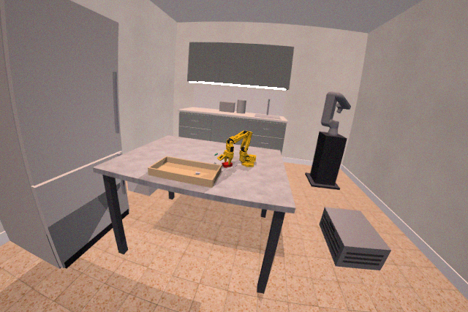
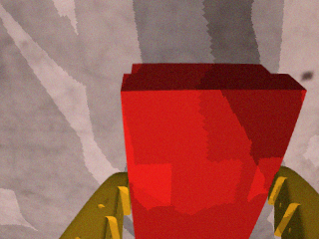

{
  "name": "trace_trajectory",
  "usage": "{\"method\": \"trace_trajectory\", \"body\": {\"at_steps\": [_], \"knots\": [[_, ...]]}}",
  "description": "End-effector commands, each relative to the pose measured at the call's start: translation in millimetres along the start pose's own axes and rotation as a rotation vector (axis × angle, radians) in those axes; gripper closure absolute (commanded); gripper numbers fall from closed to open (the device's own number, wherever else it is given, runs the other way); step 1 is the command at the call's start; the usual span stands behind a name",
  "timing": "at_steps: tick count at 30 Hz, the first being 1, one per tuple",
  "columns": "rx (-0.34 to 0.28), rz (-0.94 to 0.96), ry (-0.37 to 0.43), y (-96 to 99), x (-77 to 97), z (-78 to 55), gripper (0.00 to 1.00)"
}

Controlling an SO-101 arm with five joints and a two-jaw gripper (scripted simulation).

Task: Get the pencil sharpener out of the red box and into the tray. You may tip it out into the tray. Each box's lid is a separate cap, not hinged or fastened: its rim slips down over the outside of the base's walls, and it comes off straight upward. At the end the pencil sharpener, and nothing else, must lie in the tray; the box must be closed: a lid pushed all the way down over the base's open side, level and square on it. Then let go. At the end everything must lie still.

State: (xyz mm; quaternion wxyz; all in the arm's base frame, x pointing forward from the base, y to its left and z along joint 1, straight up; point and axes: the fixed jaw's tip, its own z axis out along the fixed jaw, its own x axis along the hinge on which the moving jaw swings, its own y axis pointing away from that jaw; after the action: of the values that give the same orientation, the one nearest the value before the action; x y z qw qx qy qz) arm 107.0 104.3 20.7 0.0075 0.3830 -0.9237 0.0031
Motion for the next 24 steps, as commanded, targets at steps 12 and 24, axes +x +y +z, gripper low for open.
{"method": "trace_trajectory", "body": {"at_steps": [12,24], "knots": [[0.0,-0.001,-0.016,-1.2,-2.3,-0.6,0.73],[0.0,-0.001,-0.016,-1.2,-2.3,-0.6,0.71]]}}
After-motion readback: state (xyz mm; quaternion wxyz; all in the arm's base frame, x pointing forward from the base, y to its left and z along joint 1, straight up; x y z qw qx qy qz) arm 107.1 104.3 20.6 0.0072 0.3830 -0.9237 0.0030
